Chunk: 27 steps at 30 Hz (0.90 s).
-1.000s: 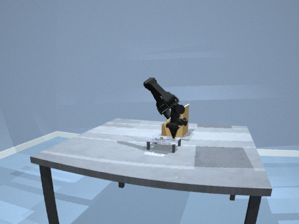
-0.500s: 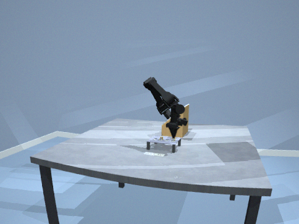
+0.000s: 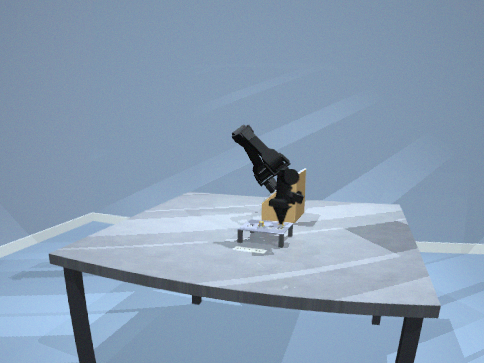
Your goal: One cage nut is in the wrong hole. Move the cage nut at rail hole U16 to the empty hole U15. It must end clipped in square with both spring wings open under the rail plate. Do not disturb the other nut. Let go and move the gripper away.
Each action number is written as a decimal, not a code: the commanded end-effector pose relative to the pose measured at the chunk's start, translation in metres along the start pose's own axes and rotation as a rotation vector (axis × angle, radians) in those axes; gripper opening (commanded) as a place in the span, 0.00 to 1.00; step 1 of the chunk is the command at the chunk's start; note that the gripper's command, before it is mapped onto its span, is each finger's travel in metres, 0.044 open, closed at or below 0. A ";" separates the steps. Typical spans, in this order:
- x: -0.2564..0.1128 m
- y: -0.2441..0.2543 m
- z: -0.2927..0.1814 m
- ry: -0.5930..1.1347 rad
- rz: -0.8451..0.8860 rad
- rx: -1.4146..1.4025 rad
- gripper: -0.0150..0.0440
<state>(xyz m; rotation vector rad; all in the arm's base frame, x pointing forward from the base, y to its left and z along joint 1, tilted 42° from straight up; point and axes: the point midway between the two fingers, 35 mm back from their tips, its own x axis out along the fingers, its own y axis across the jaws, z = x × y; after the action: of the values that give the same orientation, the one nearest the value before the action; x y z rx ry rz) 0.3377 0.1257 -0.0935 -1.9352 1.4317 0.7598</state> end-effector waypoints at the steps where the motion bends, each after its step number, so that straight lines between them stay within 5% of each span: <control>1: -0.001 -0.001 -0.001 0.003 -0.008 -0.002 0.30; 27: 0.000 0.001 -0.001 0.003 -0.046 -0.003 0.30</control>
<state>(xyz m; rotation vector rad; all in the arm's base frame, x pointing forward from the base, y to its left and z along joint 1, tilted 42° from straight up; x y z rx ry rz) 0.3361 0.1250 -0.0947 -1.9571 1.3913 0.7432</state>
